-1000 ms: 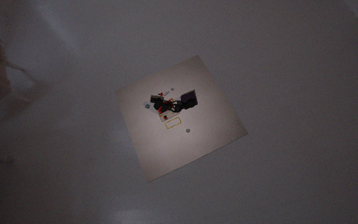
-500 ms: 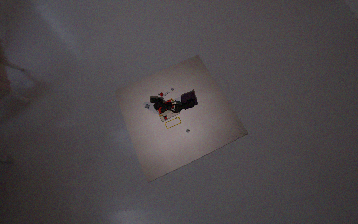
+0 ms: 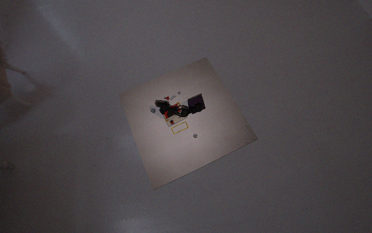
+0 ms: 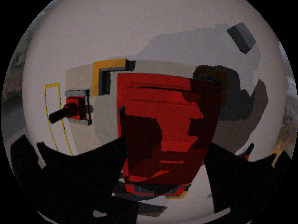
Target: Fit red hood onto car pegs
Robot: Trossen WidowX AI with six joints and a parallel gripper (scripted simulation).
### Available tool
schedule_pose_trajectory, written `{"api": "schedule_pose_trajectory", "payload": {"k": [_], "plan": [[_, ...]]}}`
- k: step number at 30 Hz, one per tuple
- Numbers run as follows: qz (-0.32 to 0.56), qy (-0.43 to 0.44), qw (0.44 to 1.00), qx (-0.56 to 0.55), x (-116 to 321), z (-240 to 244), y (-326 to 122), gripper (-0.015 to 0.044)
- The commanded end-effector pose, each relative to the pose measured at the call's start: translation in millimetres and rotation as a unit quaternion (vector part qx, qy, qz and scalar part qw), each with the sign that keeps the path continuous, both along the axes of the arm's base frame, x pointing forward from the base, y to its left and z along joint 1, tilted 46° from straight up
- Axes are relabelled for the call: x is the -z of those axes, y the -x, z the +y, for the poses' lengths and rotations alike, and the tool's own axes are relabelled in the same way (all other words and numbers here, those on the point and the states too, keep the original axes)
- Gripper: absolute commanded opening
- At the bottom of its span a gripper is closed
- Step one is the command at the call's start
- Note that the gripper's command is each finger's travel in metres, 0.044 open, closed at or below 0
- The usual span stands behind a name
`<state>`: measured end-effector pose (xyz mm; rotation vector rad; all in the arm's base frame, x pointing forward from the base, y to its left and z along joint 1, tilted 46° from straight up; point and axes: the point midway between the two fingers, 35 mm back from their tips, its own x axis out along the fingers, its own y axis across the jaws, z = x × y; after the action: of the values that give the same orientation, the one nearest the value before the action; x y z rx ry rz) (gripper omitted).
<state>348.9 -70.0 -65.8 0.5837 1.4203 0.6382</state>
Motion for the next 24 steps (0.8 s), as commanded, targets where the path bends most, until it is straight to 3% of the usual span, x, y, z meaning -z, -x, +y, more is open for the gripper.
{"api": "schedule_pose_trajectory", "payload": {"k": [1, 7, 13, 24], "plan": [[0.0, 0.0, 1.0, 0.0, -0.1, 0.0, 0.0, 0.042], [0.001, 0.0, 1.0, 0.0, -8.2, -9.4, -0.8, 0.044], [0.003, -0.001, 1.0, -0.003, -48.0, -50.0, 1.9, 0.044], [0.003, -0.002, 1.0, -0.003, -49.7, -51.5, 2.2, 0.044]]}}
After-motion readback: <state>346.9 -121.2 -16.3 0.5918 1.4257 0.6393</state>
